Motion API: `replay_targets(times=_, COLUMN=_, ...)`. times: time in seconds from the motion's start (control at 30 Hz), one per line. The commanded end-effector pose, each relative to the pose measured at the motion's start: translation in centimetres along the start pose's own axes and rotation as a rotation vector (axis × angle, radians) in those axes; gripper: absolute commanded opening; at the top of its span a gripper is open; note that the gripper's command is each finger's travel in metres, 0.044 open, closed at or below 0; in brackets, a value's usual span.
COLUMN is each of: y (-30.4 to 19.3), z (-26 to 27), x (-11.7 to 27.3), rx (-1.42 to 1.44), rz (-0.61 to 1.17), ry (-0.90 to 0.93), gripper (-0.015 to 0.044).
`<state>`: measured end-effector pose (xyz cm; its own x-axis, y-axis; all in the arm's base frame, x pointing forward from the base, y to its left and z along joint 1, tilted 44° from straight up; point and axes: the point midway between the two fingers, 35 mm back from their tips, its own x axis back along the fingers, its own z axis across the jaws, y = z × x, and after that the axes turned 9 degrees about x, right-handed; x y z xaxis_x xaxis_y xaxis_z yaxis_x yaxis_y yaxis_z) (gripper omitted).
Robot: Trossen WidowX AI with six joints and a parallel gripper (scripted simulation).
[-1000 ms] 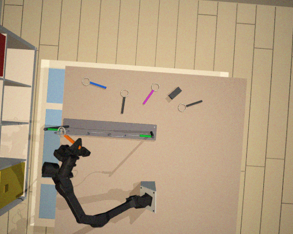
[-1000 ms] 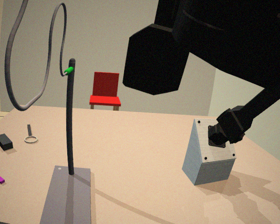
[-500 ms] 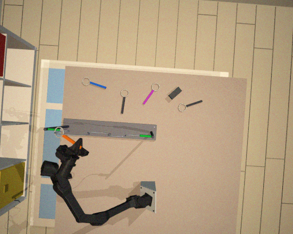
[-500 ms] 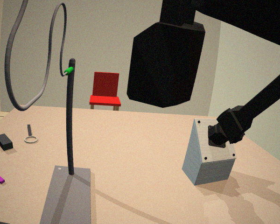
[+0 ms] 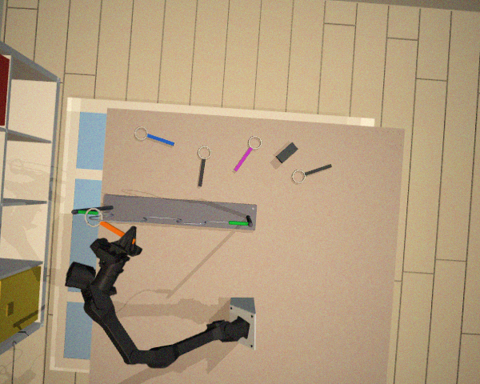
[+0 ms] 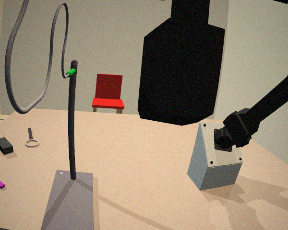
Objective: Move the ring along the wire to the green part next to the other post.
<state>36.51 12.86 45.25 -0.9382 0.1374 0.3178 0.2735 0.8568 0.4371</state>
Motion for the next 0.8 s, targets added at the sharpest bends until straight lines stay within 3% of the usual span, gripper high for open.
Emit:
replay_targets(times=0.0, y=0.2, z=0.3, x=-0.2, rx=-0.054, rz=-0.007, ry=0.031, gripper=-0.015)
replay_targets(times=0.77, y=0.6, z=1.4, x=-0.2, rx=-0.323, rz=-0.046, ry=0.17, gripper=-0.015)
